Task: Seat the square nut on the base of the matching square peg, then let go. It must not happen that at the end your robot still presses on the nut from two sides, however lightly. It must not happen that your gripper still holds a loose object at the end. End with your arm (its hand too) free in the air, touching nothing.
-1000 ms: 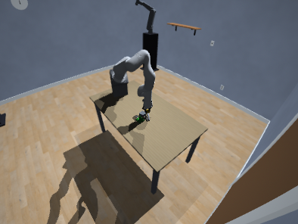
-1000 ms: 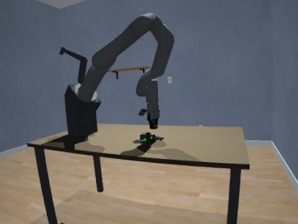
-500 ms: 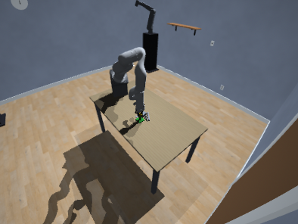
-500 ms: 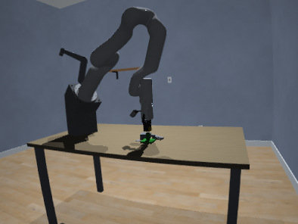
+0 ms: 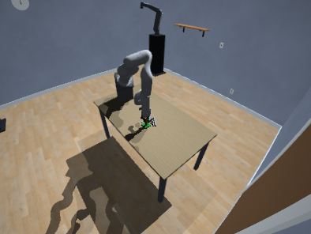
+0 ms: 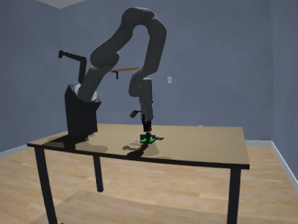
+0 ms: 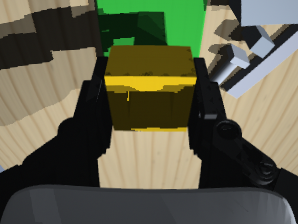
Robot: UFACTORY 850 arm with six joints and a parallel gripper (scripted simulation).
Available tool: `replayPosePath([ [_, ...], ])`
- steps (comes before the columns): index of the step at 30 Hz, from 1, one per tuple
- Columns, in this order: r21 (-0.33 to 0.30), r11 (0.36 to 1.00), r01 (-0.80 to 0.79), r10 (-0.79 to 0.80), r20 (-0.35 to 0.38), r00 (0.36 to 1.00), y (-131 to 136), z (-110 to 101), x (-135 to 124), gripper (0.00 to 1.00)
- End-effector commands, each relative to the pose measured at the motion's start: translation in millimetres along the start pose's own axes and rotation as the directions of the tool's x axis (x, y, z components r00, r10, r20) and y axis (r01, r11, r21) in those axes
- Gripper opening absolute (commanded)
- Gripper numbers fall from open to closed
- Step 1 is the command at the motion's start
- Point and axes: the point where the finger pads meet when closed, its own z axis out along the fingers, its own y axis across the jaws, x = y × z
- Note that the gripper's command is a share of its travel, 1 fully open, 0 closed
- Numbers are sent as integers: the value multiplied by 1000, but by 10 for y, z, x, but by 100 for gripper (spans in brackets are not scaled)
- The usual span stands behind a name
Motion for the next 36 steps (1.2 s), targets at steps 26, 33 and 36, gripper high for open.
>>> replayPosePath([
  [26,0,1000,0,0,0,1000,-2,138,-2,0],
  [33,0,1000,0,0,0,1000,-2,145,-1,0],
  [36,0,1000,0,0,0,1000,-2,145,-1,0],
])
